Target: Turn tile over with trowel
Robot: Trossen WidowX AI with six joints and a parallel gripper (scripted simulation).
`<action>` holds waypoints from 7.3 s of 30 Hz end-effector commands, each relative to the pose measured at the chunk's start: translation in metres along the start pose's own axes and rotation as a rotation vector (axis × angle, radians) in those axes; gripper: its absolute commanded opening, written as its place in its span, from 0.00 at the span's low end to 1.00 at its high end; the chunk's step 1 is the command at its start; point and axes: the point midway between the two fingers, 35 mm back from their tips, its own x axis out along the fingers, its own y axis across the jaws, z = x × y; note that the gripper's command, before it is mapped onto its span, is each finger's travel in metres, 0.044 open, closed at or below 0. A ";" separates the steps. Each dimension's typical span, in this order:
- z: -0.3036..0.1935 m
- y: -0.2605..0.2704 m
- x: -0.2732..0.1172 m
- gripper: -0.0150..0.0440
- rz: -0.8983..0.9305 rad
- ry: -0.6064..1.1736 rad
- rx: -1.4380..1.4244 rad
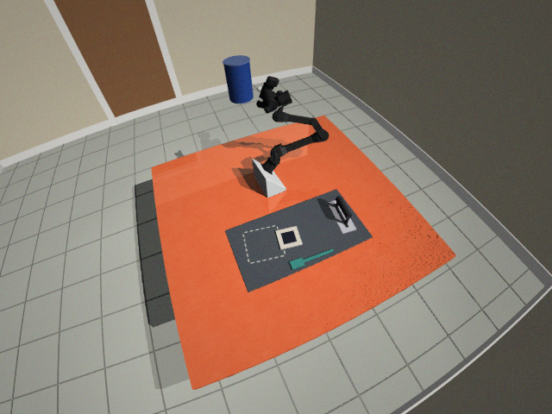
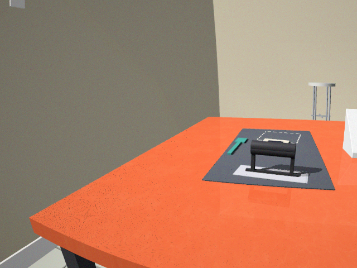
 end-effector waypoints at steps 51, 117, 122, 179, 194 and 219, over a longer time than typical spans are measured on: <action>-0.220 0.149 -0.251 0.71 0.614 1.157 -0.391; 0.027 0.061 -0.707 0.71 1.922 2.519 -1.040; 0.065 0.042 -0.717 0.71 2.027 2.616 -1.117; 0.290 -0.084 -0.697 0.71 2.250 3.233 -1.730; 0.292 -0.087 -0.697 0.52 2.232 3.240 -1.738; 0.292 -0.087 -0.697 0.47 2.708 3.115 -1.479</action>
